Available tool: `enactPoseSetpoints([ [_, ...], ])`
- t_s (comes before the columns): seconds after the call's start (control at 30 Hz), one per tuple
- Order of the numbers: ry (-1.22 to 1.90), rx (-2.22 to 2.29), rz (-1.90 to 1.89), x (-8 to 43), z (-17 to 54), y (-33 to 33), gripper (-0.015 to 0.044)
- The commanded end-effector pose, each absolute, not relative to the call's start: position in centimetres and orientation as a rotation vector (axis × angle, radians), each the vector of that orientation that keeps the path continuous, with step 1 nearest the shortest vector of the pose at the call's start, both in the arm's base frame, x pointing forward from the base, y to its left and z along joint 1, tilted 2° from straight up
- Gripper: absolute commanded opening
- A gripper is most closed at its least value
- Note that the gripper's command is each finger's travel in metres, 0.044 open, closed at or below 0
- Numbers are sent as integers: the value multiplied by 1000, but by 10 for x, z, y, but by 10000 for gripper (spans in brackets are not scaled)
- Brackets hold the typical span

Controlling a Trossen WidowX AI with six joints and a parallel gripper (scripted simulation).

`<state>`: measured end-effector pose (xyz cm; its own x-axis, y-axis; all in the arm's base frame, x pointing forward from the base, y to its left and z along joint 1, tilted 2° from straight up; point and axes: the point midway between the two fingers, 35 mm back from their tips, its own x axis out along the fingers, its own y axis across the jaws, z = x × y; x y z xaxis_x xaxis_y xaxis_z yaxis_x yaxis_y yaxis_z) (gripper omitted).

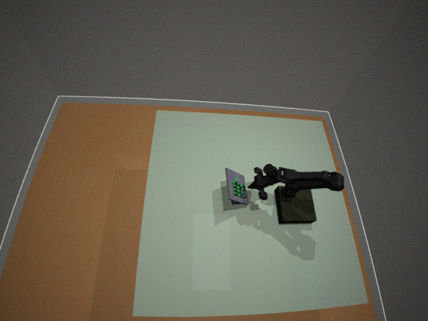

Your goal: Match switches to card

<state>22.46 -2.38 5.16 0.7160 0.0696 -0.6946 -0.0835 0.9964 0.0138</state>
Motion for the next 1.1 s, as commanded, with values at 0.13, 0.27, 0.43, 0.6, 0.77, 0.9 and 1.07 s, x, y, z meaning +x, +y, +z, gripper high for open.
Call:
enactPoseSetpoints([
  [0.13,776,-12,84,230,41,-22,0],
  [0.27,776,-12,84,233,39,-22,0],
  [0.43,776,-12,84,238,33,-21,0],
  [0.6,776,-12,84,240,31,-21,0],
  [0.77,776,-12,84,240,31,-21,0],
  [0.9,776,-12,84,240,31,-21,0],
  [1.07,776,-12,84,240,31,-21,0],
])
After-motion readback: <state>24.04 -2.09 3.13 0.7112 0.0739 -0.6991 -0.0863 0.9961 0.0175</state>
